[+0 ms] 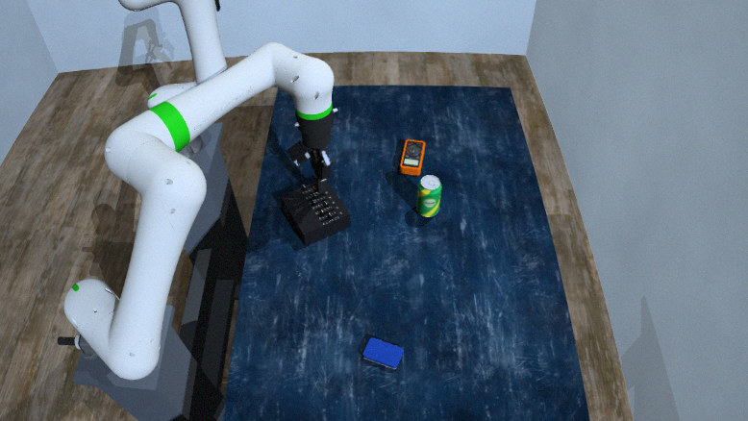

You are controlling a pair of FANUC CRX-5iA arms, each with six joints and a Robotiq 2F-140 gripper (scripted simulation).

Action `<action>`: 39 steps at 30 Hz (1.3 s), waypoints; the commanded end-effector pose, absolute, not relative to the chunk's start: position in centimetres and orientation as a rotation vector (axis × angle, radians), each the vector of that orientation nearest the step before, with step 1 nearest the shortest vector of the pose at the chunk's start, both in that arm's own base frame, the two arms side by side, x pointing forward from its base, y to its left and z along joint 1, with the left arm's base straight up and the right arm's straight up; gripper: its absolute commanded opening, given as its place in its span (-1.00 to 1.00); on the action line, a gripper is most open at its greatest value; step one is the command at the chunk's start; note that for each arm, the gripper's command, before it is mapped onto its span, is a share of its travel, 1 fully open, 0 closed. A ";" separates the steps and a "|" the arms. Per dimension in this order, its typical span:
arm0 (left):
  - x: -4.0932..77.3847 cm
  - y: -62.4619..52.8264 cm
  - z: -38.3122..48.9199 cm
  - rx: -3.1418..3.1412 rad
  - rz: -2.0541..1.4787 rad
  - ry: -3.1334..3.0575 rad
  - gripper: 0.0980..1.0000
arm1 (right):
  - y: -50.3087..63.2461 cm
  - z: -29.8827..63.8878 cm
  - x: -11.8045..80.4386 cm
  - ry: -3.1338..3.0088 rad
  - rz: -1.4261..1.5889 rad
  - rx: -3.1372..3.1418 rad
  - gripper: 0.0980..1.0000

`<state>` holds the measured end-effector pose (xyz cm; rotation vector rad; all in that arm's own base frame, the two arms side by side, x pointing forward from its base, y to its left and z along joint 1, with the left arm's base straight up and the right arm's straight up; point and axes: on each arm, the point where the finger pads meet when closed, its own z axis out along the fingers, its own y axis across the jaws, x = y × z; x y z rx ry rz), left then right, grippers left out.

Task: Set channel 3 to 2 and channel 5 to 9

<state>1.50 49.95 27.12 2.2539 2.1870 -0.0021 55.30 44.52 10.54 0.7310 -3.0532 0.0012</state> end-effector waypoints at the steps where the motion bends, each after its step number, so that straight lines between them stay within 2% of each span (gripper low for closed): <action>1: 1.5 50.0 27.2 2.255 0.000 2.188 1.00 | 44.5 10.7 55.3 -3.055 0.000 0.732 -1.00; 39: 1.5 50.0 27.2 2.255 0.000 2.188 1.00 | 44.5 9.5 55.3 -3.055 0.000 0.732 -1.00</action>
